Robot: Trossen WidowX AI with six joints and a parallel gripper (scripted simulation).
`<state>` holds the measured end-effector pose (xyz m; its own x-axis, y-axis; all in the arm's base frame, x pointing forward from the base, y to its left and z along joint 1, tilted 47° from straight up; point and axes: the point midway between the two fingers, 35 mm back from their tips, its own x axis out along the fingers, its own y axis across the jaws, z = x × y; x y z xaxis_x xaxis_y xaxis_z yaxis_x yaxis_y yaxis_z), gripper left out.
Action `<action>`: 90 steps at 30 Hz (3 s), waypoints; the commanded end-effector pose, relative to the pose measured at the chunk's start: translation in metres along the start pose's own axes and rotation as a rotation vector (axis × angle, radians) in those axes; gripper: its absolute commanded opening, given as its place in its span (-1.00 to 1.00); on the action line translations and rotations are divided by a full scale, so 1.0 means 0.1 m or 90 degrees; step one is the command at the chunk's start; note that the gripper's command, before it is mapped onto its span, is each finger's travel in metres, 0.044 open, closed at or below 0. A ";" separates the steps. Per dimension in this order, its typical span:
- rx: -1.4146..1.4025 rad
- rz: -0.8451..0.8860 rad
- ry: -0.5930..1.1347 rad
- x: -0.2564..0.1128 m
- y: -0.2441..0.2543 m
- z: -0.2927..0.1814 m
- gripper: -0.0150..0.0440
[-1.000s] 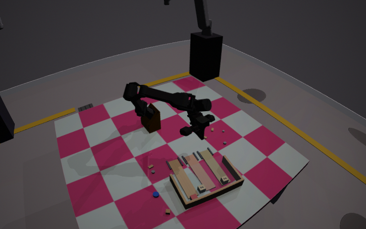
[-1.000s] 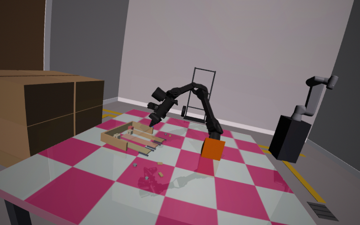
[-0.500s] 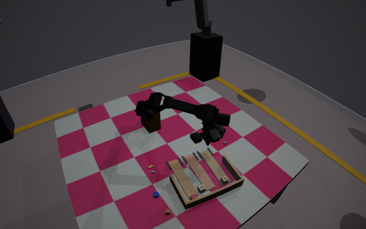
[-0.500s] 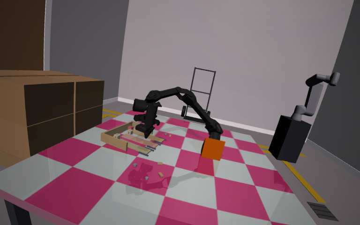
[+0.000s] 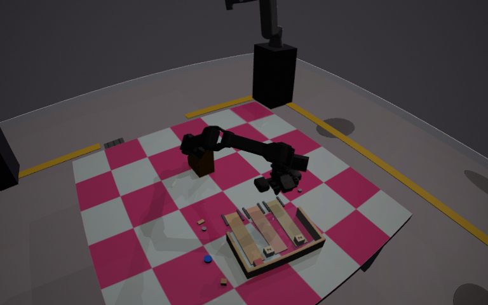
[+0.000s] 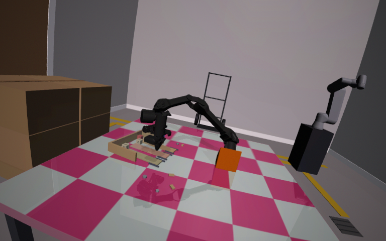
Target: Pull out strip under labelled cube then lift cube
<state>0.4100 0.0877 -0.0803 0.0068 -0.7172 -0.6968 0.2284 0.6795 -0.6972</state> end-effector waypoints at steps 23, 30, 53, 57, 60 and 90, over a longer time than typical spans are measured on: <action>-0.001 -0.002 0.004 0.45 0.00 -0.01 -0.49; -0.001 -0.002 0.004 0.56 -0.01 -0.01 -0.49; -0.001 -0.003 0.003 0.67 -0.02 -0.01 -0.49; -0.001 -0.003 0.003 0.67 -0.02 -0.01 -0.49; -0.001 -0.003 0.003 0.67 -0.02 -0.01 -0.49; -0.001 -0.003 0.003 0.70 -0.02 -0.01 -0.49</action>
<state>0.4097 0.0390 -0.1265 -0.0005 -0.7162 -0.6979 0.2302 0.6791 -0.6970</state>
